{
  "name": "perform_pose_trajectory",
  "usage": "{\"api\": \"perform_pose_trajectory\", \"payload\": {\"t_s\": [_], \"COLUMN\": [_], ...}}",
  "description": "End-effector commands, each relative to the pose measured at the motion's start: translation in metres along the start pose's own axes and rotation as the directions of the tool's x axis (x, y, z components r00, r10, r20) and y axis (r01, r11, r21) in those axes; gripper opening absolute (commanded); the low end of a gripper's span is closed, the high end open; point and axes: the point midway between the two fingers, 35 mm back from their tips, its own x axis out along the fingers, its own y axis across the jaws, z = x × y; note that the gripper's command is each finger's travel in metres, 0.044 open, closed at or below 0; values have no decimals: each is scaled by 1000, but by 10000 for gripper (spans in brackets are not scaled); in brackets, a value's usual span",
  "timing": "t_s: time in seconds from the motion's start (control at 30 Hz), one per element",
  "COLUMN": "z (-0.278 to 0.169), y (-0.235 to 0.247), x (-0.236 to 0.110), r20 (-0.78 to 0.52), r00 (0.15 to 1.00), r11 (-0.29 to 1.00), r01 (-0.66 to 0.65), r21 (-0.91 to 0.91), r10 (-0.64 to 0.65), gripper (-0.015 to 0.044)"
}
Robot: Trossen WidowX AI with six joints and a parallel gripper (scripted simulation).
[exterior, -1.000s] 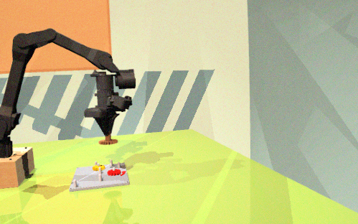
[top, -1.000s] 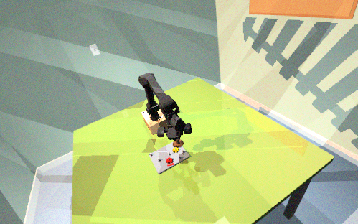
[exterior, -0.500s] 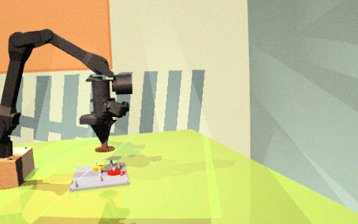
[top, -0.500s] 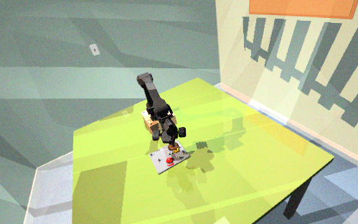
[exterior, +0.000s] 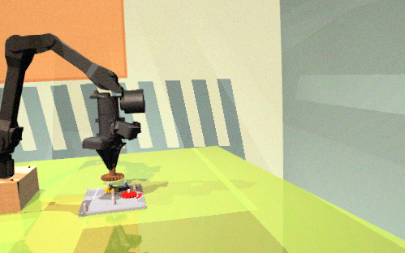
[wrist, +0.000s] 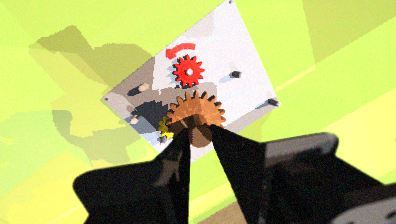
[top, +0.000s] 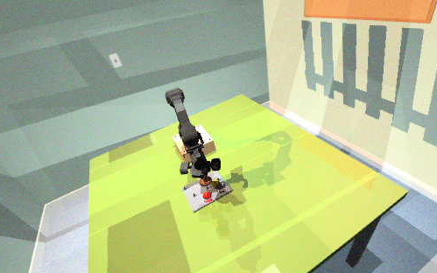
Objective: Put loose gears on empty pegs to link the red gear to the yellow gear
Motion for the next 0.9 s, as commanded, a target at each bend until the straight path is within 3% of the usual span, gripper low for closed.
{"api": "perform_pose_trajectory", "payload": {"t_s": [0.0, 0.87], "z": [-1, 0], "y": [-6, -5], "x": [2, 4], "r20": [7, 7], "r00": [1000, 1000], "r11": [1000, 999], "r01": [-8, -8], "r21": [-4, -32], "r10": [8, 8], "gripper": [0, 0]}}
